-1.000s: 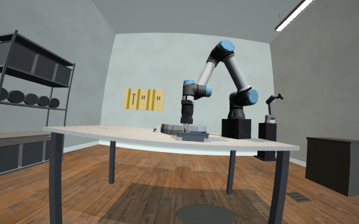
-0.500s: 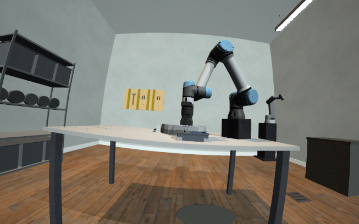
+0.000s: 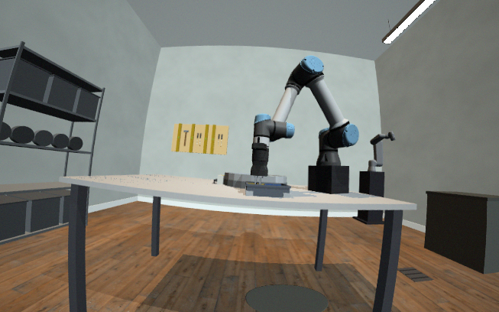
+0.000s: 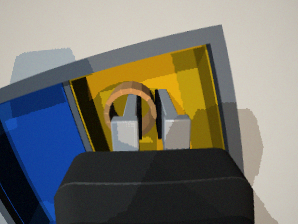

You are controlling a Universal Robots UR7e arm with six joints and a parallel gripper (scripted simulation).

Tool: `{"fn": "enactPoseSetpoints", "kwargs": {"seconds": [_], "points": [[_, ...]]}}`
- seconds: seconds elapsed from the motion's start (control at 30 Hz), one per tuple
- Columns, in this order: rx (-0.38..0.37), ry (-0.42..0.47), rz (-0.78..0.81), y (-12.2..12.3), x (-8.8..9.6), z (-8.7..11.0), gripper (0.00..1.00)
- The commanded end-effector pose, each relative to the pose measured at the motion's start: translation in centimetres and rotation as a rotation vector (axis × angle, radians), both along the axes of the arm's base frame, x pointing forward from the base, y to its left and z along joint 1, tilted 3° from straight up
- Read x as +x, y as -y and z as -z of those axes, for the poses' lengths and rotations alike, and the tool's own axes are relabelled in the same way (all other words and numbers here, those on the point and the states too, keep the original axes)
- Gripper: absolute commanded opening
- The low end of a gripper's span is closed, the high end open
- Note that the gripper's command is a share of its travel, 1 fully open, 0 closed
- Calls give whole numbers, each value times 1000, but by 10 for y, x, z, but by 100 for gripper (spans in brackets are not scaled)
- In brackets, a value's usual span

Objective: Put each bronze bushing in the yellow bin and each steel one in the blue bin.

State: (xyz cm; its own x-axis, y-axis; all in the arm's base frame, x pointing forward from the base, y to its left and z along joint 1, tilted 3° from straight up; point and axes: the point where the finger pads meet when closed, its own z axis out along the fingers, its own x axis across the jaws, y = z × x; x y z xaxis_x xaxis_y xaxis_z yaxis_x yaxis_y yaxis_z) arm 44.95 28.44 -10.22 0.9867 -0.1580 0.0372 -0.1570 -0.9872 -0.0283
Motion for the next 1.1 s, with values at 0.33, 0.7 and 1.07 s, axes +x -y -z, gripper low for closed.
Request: {"fn": "enactPoseSetpoints", "kwargs": {"seconds": [0.33,0.7,1.07], "points": [[1,2,0,0,1,6,0],[1,2,0,0,1,6,0],[1,2,0,0,1,6,42]]}}
